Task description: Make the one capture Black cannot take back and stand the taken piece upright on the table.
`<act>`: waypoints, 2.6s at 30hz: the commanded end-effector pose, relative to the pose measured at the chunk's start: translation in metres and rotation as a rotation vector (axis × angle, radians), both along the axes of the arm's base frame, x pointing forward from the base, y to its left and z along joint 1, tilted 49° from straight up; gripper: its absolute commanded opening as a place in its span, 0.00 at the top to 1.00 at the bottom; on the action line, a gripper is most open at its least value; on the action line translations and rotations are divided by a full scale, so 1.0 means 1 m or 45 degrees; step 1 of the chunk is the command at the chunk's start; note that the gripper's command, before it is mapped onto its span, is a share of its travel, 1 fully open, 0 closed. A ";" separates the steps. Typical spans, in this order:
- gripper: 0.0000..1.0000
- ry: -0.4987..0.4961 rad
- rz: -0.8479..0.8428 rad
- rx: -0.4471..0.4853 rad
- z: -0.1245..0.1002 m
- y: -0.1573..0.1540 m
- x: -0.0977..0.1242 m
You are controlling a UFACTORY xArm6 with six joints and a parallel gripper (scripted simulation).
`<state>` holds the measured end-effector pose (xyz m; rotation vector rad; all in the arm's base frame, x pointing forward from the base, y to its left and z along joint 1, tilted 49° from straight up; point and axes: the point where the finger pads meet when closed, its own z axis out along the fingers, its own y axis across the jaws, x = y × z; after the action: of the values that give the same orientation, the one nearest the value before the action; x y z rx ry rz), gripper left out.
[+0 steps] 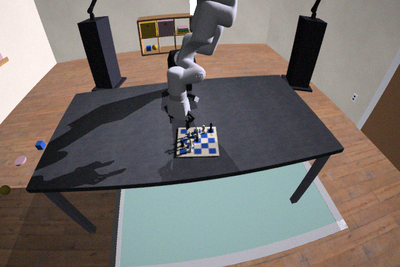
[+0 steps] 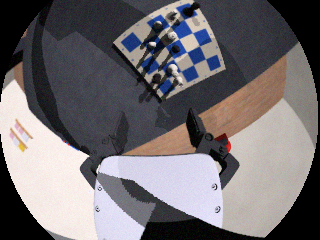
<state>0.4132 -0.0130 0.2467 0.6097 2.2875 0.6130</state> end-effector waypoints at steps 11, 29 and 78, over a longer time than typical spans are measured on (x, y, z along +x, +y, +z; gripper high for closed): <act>0.00 -0.055 0.128 -0.137 -0.001 0.001 0.004; 0.00 -0.297 0.825 -0.908 -0.016 0.009 0.023; 0.63 -0.508 1.311 -1.422 -0.025 0.012 0.030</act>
<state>0.4428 -0.0010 0.2208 -1.1492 1.9872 -0.1877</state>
